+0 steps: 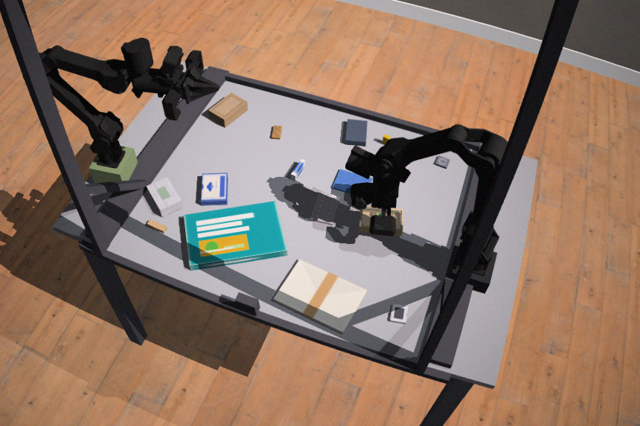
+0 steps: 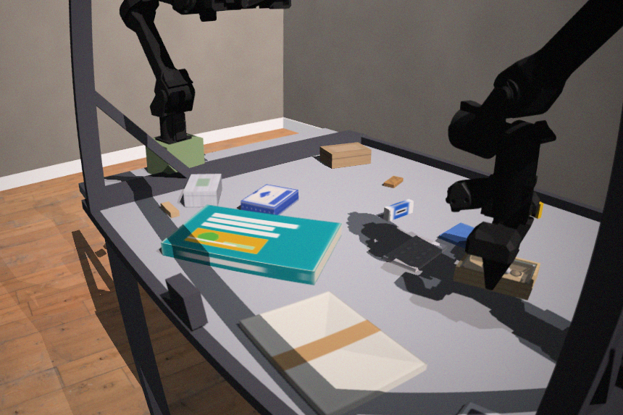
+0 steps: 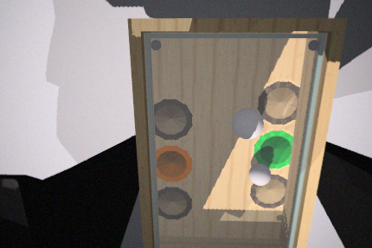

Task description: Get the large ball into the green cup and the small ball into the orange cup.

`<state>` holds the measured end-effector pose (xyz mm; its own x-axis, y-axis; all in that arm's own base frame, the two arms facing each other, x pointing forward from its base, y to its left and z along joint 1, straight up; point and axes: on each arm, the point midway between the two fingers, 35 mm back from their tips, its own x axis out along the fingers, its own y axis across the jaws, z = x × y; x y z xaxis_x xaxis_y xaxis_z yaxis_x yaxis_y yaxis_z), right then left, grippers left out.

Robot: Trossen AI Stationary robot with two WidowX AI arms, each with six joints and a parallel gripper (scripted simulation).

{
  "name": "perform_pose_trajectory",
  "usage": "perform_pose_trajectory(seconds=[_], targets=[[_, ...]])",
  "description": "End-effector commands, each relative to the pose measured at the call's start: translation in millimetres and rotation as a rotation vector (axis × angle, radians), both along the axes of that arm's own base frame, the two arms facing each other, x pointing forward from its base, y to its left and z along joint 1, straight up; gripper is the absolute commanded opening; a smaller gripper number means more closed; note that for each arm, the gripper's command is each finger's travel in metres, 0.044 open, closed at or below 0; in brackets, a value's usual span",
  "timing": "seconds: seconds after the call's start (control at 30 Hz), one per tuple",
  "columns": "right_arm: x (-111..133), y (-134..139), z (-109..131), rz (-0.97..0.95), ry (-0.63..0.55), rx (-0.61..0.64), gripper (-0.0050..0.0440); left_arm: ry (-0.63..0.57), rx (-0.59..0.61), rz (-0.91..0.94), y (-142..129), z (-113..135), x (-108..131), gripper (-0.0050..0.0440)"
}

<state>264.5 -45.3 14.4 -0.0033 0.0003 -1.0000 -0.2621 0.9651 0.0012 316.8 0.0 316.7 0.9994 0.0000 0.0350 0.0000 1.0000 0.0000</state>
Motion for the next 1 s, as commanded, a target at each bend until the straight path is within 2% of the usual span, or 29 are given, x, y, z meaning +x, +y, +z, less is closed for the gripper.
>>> perform_pose_trajectory(seconds=[0.0, 0.67, 0.87, 0.9, 0.97], targets=[[9, -1, 18, -0.001, -0.048, -0.007, -0.0050, -0.015, 0.000, 0.000, 0, 6, -1, -0.0050], [8, -1, 48, 0.001, -0.049, -0.007, -0.0050, -0.015, 0.000, 0.000, 0, 6, -1, -0.0050], [8, -1, 50, 0.004, -0.045, -0.005, -0.0050, -0.015, 0.000, 0.000, 0, 6, -1, -0.0050], [-1, 0, 37, 0.004, 0.002, 0.002, -0.0050, -0.015, 0.000, 0.000, 0, 6, -1, -0.0050], [8, -1, 50, 0.003, -0.046, -0.006, -0.0050, -0.015, 0.000, 0.000, 0, 6, -1, -0.0050]])
